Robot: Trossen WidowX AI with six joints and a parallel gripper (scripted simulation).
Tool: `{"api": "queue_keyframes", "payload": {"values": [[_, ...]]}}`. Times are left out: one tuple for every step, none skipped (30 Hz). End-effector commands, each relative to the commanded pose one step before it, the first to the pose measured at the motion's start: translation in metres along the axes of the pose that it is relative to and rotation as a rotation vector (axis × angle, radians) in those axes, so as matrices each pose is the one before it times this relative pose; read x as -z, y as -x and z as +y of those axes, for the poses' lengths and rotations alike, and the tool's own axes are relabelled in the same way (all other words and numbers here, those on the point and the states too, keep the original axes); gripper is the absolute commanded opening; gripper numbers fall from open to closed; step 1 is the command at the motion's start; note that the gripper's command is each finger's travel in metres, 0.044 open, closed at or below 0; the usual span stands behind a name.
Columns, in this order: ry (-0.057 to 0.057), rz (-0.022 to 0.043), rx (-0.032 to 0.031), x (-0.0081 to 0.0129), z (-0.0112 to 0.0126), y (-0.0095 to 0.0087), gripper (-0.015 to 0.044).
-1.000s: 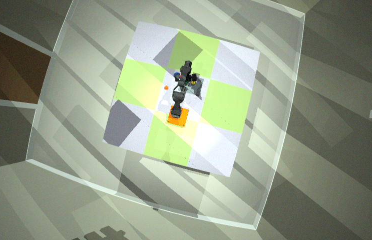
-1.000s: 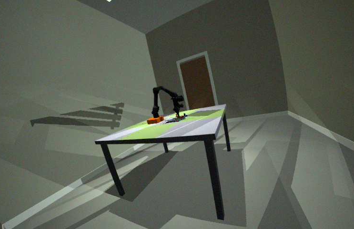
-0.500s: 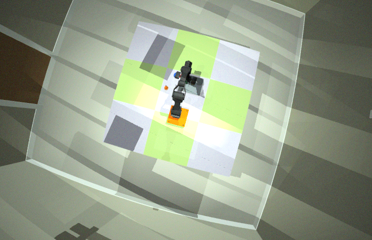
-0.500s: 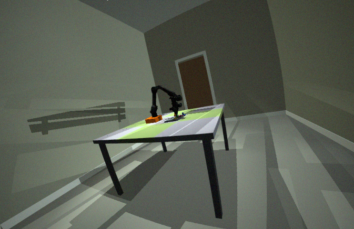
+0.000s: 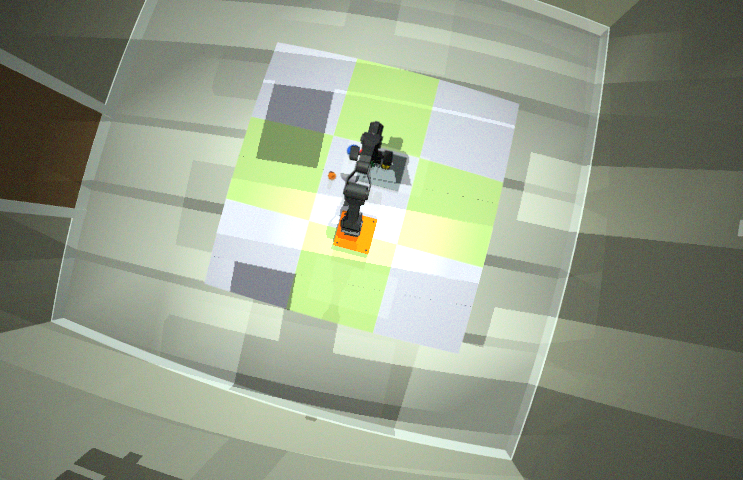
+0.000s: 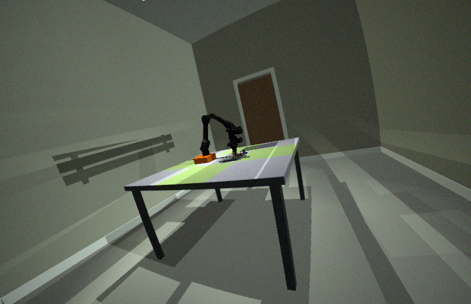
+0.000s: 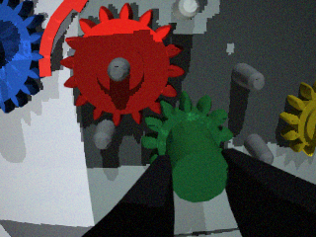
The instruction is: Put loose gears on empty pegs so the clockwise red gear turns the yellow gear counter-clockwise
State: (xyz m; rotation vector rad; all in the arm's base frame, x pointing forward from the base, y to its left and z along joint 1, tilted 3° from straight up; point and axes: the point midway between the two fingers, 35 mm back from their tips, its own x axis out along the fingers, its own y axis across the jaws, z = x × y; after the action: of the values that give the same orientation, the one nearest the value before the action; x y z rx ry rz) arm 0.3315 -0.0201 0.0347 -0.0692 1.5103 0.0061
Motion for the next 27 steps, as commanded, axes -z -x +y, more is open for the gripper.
{"api": "queue_keyframes", "payload": {"values": [[0.1148,0.00175,-0.00157,0.00108,-0.00054,-0.00105,0.0000],[0.0273,-0.00001,0.00001,-0.00017,-0.00016,-0.00006,0.0000],[0.0259,-0.00001,0.00001,-0.00020,-0.00011,-0.00005,0.0000],[0.0288,-0.00002,0.00001,-0.00027,-0.00007,-0.00004,0.0000],[0.0261,-0.00002,0.00000,-0.00029,0.00001,-0.00003,0.0000],[0.0273,-0.00003,-0.00001,-0.00034,0.00011,-0.00002,0.0000],[0.0242,-0.00003,-0.00002,-0.00034,0.00025,-0.00005,0.0000],[0.0149,-0.00002,-0.00004,-0.00025,0.00040,-0.00014,0.0000],[0.0004,0.00000,-0.00002,-0.00002,0.00023,-0.00013,0.0000],[-0.0019,0.00000,-0.00001,0.00003,0.00013,-0.00009,0.0000],[-0.0052,0.00001,-0.00002,0.00009,0.00019,-0.00015,0.0000],[-0.0101,0.00001,-0.00002,0.00017,0.00024,-0.00016,0.0000],[-0.0112,0.00001,-0.00001,0.00019,0.00016,-0.00012,0.0000],[-0.0142,0.00002,-0.00001,0.00022,0.00011,-0.00014,0.0000],[-0.0186,0.00002,0.00000,0.00027,0.00006,-0.00016,0.0000],[-0.0238,0.00002,0.00000,0.00031,-0.00002,-0.00014,0.0000],[-0.0225,0.00002,0.00001,0.00024,-0.00009,-0.00008,0.0000],[-0.0234,0.00001,0.00001,0.00020,-0.00014,-0.00006,0.0000],[-0.0257,0.00001,0.00002,0.00015,-0.00020,-0.00007,0.0000],[-0.0282,0.00001,0.00002,0.00009,-0.00024,-0.00009,0.0000],[-0.0299,0.00000,0.00002,0.00002,-0.00026,-0.00011,0.0000],[-0.0306,-0.00001,0.00002,-0.00006,-0.00026,-0.00010,0.0000],[-0.0256,-0.00001,0.00002,-0.00011,-0.00019,-0.00007,0.0000],[-0.0252,-0.00001,0.00001,-0.00016,-0.00015,-0.00005,0.0000],[-0.0255,-0.00002,0.00001,-0.00020,-0.00011,-0.00005,0.0000],[0.0036,0.00000,0.00000,-0.00003,0.00004,0.00029,0.0026],[0.0078,-0.00001,-0.00001,-0.00006,0.00009,0.00062,0.0053]]}}
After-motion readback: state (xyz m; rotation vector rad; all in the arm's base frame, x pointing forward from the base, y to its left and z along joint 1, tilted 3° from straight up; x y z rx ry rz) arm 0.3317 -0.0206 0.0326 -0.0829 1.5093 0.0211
